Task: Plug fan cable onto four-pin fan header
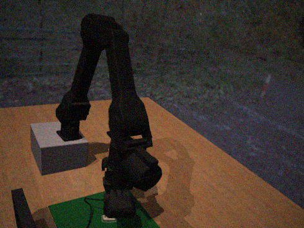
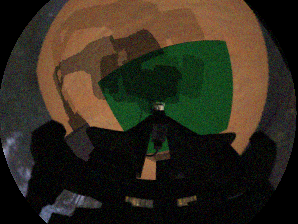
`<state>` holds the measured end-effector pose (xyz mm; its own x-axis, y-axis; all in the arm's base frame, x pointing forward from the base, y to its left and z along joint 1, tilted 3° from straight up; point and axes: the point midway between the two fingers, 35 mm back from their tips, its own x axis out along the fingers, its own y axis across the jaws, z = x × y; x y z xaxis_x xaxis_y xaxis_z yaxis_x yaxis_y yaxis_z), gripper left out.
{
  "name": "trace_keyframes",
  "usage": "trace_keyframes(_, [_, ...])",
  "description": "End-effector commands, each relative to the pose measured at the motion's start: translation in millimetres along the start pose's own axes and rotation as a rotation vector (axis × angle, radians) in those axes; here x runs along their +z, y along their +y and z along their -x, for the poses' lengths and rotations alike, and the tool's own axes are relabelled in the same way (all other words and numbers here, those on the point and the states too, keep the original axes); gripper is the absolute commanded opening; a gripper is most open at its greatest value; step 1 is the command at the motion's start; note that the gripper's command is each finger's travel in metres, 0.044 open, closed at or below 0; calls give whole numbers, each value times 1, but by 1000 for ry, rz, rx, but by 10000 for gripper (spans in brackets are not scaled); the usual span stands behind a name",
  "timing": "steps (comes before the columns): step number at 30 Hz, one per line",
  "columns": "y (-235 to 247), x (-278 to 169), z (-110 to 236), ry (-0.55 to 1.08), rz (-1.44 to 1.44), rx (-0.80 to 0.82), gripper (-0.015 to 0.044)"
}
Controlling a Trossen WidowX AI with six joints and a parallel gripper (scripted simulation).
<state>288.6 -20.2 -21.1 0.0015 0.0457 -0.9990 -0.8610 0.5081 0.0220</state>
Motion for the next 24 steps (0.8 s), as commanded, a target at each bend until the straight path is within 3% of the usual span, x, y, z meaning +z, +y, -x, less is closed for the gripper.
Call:
trace_keyframes(1, [-1,0,-1,2,-6,-7,0])
trace_keyframes(24, [-2,1,-2,2,-6,-7,0])
